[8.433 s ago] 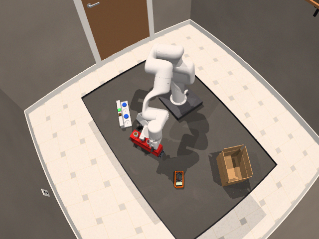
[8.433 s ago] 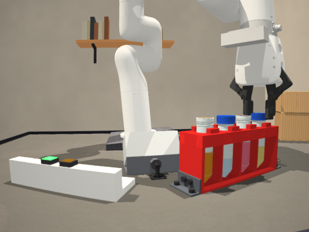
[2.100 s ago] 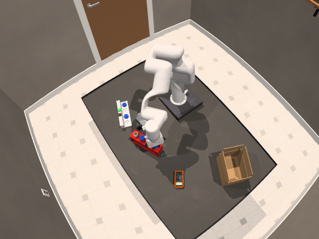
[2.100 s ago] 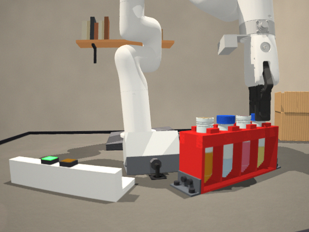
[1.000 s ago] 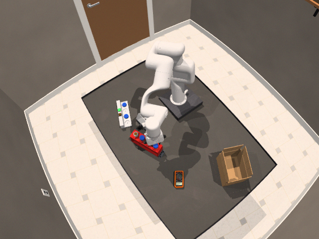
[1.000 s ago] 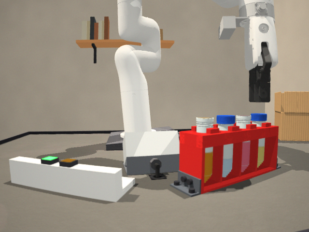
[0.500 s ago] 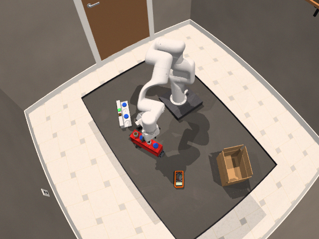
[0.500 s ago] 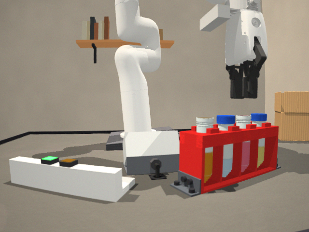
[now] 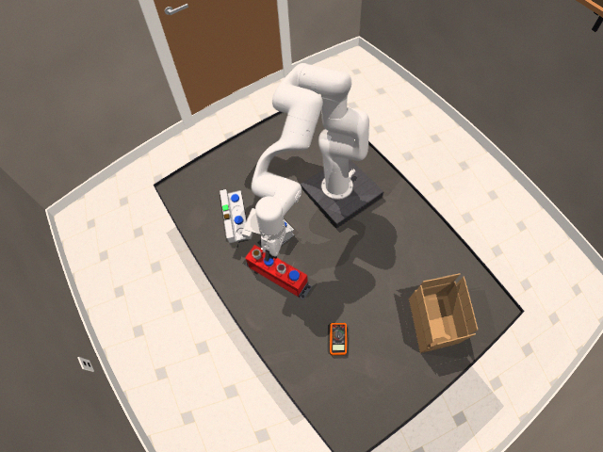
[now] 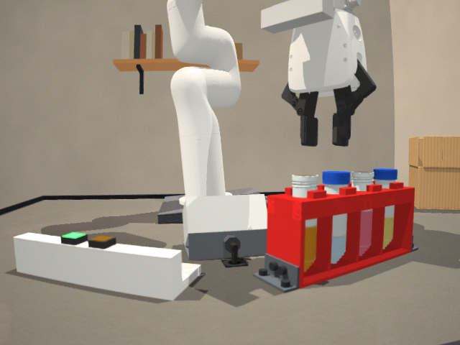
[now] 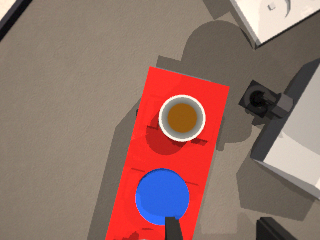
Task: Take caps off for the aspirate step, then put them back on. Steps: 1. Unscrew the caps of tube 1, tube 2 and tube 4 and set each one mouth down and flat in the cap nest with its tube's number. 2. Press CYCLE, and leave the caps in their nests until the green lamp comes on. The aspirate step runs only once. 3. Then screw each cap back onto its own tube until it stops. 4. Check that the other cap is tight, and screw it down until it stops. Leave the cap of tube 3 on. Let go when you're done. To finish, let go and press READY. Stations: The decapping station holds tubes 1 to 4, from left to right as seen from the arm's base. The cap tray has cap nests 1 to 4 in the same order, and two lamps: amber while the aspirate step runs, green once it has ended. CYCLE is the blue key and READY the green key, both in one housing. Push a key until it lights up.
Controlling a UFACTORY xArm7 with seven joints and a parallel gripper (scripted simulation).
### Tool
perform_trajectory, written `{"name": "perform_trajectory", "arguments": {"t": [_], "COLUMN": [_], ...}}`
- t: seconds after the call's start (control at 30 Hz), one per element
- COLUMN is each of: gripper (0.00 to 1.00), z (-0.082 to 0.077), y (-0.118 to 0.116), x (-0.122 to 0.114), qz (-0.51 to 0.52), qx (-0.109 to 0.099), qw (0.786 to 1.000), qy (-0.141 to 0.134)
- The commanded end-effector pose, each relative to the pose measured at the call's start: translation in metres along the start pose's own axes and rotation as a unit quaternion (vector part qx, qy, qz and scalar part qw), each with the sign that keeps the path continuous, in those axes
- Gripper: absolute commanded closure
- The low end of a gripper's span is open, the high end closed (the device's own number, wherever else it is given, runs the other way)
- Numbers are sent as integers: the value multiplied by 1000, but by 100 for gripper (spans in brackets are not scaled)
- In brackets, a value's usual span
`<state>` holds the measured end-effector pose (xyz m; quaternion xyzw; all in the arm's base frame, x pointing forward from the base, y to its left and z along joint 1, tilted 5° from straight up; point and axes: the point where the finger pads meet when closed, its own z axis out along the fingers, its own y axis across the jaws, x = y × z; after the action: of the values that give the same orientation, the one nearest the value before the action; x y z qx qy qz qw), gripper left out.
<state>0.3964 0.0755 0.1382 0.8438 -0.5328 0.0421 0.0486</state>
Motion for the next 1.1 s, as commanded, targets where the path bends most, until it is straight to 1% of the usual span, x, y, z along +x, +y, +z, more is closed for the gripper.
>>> {"name": "perform_trajectory", "arguments": {"t": [0.0,0.03,0.07,0.2,0.27,0.5,0.57,0.67,1.07], "gripper": [54,54,54,54,54,54,54,54,54], "z": [-2,-1,-1,0,0,2,2,3,6], "y": [7,12,15,23,32,52,52,66,105], "x": [15,22,28,41,55,88,88,110,174], "qz": [-98,-150,-173,-244,-269,-269,-269,-269,-269], "qx": [6,7,8,9,10,10,10,9,9], "qw": [995,988,985,969,963,963,963,963,963], "qy": [-20,-21,-19,-18,-20,-20,-20,-19,-19]}}
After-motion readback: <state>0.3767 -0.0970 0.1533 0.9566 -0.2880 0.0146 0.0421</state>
